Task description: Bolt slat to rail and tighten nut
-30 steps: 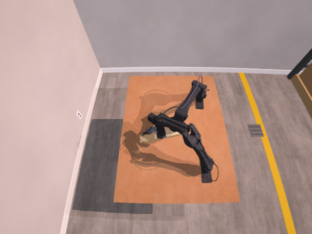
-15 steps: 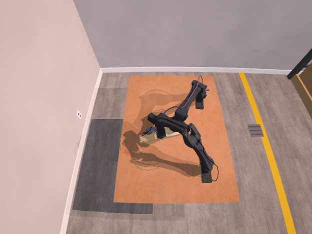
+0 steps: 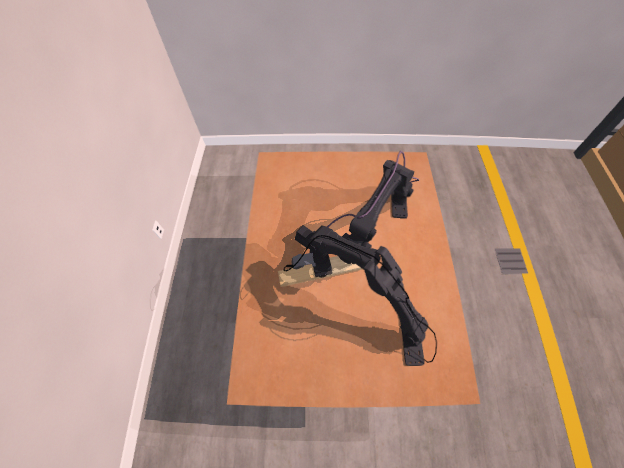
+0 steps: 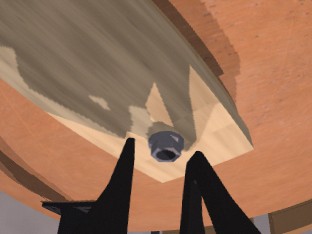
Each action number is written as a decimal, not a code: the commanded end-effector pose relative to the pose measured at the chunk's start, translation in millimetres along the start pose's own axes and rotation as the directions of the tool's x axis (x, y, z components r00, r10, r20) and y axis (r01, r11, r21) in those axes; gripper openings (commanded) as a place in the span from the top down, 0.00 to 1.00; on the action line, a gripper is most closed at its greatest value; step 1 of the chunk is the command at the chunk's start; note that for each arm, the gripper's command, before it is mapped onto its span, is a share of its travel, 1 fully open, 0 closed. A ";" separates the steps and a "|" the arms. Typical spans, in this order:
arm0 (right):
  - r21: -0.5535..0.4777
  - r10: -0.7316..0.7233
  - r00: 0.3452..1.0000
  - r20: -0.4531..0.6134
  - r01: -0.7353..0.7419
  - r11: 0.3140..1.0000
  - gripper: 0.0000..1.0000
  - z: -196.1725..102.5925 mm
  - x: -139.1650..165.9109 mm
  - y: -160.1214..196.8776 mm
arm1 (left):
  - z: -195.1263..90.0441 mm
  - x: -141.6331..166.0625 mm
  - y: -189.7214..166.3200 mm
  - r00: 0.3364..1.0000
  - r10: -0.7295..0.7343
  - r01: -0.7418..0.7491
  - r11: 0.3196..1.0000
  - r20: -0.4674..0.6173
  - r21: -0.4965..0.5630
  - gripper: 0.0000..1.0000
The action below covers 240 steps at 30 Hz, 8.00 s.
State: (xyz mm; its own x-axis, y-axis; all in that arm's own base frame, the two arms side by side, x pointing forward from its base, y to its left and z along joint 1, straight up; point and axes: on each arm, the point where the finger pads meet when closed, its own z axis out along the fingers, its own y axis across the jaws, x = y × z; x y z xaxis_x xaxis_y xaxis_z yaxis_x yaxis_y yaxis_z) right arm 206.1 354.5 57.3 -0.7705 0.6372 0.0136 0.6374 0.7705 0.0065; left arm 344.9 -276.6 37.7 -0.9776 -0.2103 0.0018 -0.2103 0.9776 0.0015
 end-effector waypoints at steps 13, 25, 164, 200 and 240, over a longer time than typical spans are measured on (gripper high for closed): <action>-0.004 -0.728 0.686 0.008 0.728 0.686 0.66 -6.6 -1.1 1.9 | -5.1 -1.4 -1.7 1.000 0.000 0.000 1.000 0.009 0.011 0.28; 0.003 -0.977 0.215 0.008 0.977 0.215 0.66 -7.6 -1.6 1.8 | -5.1 -1.4 -1.7 1.000 0.000 0.000 1.000 0.009 0.011 0.28; 0.022 -0.921 -0.389 -0.003 0.921 -0.389 0.88 -4.3 -4.8 -0.2 | -5.1 -1.4 -1.7 1.000 0.000 0.000 1.000 0.009 0.011 0.28; 0.005 -0.643 0.766 0.016 0.643 0.766 0.88 -4.0 -4.9 -0.3 | -5.1 -1.4 -1.7 1.000 0.000 0.000 1.000 0.009 0.011 0.28; -0.009 0.194 0.981 0.010 -0.194 0.981 0.88 -3.8 -4.9 -0.4 | -5.1 -1.4 -1.7 1.000 0.000 0.000 1.000 0.009 0.011 0.28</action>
State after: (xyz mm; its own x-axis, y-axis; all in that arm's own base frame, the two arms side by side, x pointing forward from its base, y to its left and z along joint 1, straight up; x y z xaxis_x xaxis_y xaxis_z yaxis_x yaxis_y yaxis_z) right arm 206.3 353.4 56.9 -0.6470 0.7625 0.0096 0.7625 0.6470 0.0016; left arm 345.2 -276.8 37.7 -0.9776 -0.2103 0.0008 -0.2103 0.9776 0.0003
